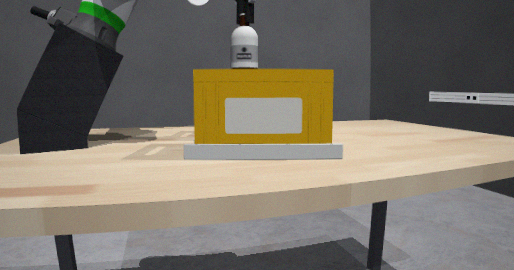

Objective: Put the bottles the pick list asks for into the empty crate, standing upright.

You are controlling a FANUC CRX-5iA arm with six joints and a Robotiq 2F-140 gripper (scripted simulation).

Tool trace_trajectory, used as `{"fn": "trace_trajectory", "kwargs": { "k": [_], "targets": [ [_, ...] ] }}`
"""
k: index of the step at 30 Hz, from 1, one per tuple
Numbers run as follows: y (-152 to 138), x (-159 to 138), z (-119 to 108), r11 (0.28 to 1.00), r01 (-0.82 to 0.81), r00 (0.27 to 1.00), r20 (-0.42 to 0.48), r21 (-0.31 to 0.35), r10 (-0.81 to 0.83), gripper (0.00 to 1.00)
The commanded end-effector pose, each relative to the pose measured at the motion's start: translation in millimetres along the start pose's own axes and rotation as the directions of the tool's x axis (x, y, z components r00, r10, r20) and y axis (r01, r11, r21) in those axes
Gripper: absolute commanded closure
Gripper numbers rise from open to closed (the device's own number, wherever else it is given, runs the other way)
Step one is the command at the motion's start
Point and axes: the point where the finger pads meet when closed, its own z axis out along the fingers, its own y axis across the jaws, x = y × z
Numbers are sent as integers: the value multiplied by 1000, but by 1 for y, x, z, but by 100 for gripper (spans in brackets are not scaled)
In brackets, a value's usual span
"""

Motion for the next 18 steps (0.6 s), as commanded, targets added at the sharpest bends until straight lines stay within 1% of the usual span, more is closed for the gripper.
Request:
{"fn": "trace_trajectory", "kwargs": {
  "k": [1, 18],
  "targets": [
    [-7, 0, -1, 1000, 0, 1000, 0, -3, 0, 90],
    [-37, -1, -1, 1000, 0, 1000, 0, -3, 0, 90]
  ]
}}
